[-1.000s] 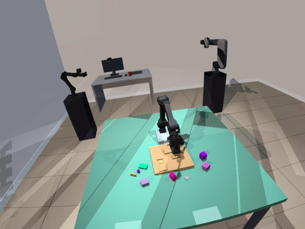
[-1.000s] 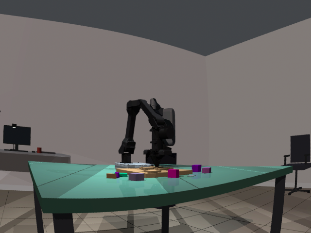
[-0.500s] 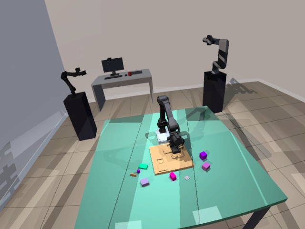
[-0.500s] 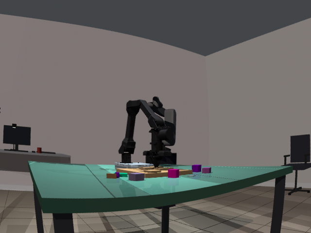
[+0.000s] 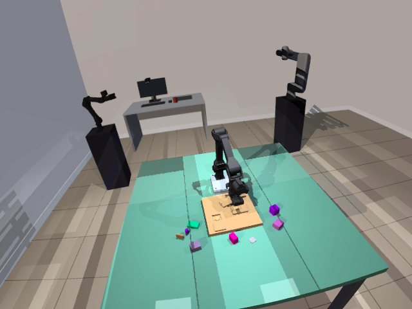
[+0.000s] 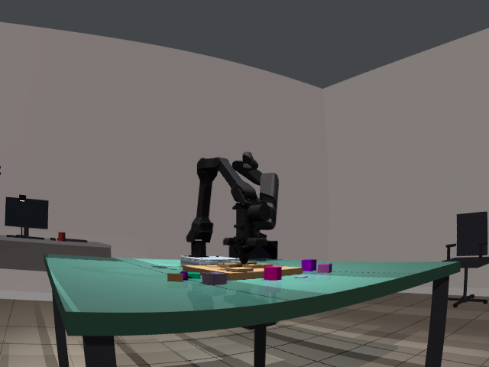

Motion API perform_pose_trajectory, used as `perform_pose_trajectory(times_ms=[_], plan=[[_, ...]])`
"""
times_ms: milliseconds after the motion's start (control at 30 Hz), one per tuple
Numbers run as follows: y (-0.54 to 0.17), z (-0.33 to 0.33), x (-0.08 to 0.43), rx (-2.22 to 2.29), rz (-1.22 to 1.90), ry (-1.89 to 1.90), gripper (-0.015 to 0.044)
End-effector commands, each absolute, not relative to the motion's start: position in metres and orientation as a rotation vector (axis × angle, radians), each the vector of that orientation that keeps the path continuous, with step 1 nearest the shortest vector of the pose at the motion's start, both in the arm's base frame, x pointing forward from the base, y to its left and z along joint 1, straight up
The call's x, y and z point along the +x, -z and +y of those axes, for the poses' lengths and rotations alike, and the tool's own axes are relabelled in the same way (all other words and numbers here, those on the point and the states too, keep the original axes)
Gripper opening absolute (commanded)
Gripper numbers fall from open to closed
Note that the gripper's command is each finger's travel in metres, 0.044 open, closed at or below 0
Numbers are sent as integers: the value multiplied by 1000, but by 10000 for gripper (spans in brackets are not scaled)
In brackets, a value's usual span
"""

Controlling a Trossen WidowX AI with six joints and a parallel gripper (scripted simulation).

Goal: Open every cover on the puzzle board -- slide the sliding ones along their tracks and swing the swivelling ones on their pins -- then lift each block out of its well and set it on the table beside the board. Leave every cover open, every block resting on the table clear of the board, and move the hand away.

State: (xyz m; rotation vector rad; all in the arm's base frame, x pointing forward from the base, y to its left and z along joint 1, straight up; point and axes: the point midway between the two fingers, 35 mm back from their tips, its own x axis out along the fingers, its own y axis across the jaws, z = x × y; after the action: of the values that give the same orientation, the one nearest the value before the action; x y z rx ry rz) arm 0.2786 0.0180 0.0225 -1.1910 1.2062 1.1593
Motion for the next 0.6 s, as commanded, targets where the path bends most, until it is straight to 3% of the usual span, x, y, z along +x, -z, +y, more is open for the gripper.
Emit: perform_pose_trajectory(times_ms=[0,567], plan=[[-21,19,273,-1182,1211,-1158,0],[-21,19,254,-1182,1212,-1159,0]])
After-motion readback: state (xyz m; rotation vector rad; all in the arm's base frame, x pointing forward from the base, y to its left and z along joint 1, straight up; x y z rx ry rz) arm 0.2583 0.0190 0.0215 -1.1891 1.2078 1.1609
